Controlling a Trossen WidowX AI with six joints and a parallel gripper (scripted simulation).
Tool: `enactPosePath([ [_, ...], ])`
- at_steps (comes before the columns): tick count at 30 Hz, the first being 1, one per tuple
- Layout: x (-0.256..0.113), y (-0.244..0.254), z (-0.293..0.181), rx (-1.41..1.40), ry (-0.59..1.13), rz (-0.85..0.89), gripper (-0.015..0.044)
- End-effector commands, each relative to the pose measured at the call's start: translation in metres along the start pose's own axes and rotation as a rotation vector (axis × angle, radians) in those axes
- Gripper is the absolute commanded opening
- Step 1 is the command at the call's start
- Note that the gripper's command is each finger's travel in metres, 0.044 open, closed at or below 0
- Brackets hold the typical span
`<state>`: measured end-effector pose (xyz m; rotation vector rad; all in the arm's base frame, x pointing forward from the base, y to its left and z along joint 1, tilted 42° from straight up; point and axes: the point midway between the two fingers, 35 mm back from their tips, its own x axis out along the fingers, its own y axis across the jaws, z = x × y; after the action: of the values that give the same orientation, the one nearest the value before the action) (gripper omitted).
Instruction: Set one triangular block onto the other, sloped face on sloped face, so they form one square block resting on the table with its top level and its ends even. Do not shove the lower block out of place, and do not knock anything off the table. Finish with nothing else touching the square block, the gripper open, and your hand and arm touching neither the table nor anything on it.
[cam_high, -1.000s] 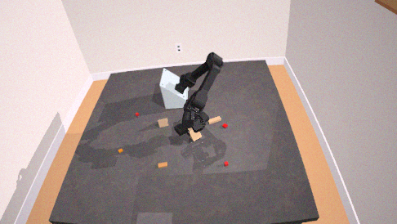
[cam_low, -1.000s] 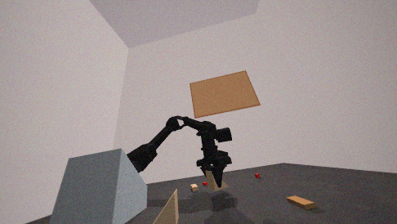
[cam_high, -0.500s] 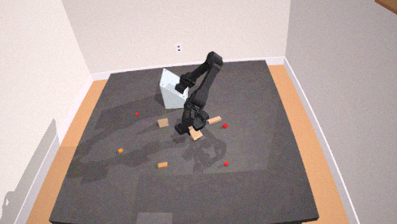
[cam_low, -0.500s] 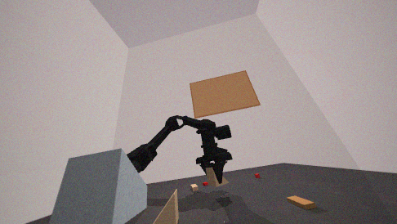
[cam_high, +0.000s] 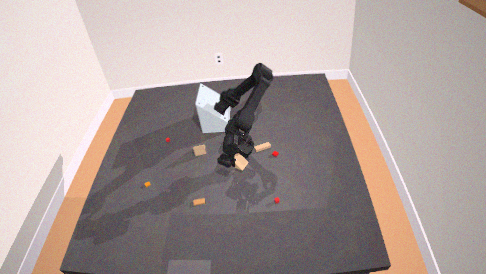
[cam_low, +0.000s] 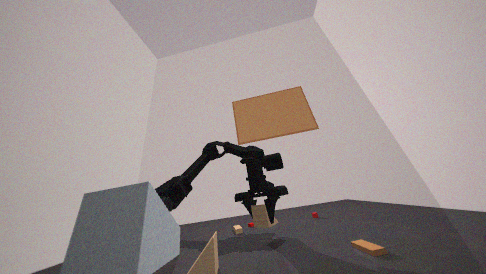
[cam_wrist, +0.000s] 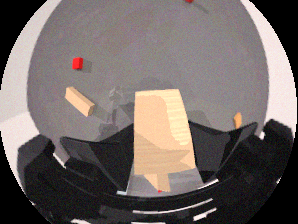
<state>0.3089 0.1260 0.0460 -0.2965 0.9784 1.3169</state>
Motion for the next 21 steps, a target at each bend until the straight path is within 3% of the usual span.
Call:
enactPosePath([
  [1, 0.0003, -0.0004, -0.0008, -0.083, 0.003, -0.001, 0.0],
  [21, 0.0003, -0.0009, -0.0006, -0.607, 0.004, -0.003, 0.0],
])
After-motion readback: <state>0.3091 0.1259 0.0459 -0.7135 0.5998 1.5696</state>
